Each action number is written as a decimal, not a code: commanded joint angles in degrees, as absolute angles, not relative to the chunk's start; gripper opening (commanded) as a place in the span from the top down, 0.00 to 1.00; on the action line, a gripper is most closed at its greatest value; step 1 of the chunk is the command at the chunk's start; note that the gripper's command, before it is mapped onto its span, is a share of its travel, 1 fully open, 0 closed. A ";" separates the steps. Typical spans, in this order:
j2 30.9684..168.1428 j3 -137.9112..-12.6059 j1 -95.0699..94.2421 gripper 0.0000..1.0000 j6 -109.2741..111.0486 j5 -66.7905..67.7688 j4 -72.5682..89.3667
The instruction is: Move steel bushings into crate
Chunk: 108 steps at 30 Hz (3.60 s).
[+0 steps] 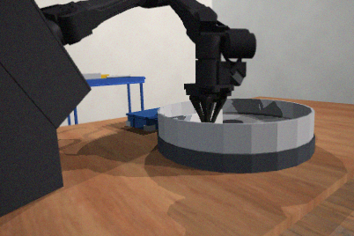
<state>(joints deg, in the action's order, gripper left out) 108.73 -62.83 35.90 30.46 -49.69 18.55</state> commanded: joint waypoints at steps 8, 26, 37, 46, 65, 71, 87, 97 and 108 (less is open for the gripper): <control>106.62 -62.71 37.92 0.87 30.86 -50.44 18.38; 107.11 -64.53 37.50 0.87 29.56 -50.03 17.22; 109.82 -65.10 37.05 0.87 28.85 -49.36 16.57; 109.82 -65.10 37.05 0.87 28.93 -49.35 16.56; 109.82 -65.10 37.05 0.87 28.93 -49.35 16.56; 110.50 -65.02 35.14 0.87 27.83 -48.76 15.05; 108.89 -64.98 36.07 0.87 27.64 -49.03 14.61; 108.90 -64.98 36.06 0.87 27.64 -49.03 14.60; 108.90 -64.98 36.06 0.87 27.64 -49.03 14.60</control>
<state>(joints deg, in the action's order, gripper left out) 110.19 -63.44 34.79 28.05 -49.15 15.59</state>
